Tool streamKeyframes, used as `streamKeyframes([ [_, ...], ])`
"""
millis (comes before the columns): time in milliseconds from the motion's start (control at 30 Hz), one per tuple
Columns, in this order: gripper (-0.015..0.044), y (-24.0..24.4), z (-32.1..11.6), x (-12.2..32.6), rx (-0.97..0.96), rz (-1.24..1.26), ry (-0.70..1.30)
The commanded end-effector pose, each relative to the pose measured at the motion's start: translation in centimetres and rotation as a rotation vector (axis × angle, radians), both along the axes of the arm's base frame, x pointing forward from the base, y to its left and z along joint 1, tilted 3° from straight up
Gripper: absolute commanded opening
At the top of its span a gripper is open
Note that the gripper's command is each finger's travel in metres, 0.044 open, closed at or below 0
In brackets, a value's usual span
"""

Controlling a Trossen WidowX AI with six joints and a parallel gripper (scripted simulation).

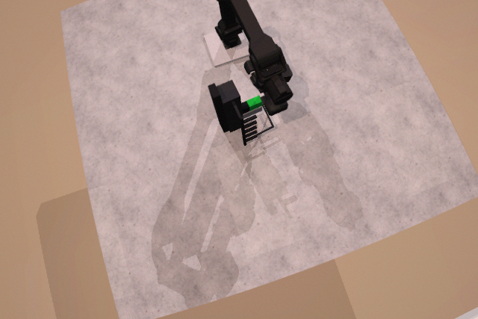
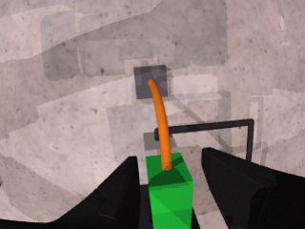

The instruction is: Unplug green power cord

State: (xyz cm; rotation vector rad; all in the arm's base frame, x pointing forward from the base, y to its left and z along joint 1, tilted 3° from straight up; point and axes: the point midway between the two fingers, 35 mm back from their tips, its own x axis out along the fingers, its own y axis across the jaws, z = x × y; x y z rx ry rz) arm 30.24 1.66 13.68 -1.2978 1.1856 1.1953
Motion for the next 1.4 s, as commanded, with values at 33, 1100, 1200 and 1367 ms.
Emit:
streamKeyframes([
  [33,0.0160,-0.8,0.1,0.1,0.003,0.004,-0.001],
  [1100,0.0134,-2.8,-0.7,0.3,-0.002,-0.001,-0.006],
  [1200,0.0055,-2.8,-0.7,0.3,-0.002,-0.001,-0.006],
  [1367,0.0022,-2.8,-0.7,0.3,-0.002,-0.001,-0.006],
])
